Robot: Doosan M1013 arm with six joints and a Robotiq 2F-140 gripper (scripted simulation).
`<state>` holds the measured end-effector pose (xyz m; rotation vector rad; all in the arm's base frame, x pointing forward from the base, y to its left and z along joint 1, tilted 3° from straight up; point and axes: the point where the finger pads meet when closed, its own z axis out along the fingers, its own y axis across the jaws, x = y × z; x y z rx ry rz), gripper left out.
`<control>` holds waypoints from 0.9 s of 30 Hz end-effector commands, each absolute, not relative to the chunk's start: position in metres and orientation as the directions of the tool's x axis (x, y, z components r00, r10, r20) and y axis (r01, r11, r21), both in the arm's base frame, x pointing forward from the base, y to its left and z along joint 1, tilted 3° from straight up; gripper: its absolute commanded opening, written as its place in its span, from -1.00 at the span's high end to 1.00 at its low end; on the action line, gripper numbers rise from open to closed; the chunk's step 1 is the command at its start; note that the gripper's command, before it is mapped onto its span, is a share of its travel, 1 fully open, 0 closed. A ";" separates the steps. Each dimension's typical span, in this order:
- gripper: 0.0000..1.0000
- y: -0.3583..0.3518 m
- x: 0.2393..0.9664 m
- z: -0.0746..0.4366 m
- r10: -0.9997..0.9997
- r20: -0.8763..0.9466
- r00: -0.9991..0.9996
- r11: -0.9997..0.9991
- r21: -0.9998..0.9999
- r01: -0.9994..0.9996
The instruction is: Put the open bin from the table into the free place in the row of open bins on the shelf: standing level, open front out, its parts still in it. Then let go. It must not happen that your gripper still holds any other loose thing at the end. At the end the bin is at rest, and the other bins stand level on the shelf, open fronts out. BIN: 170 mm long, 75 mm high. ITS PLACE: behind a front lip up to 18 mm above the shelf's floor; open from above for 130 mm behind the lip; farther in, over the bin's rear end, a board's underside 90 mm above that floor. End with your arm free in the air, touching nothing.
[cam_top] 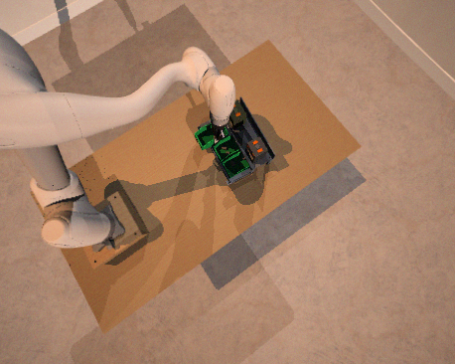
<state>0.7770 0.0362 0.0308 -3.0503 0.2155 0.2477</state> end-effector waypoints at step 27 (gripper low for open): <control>1.00 0.035 0.782 0.030 -0.134 -0.155 0.979 -0.987 -0.062 -0.145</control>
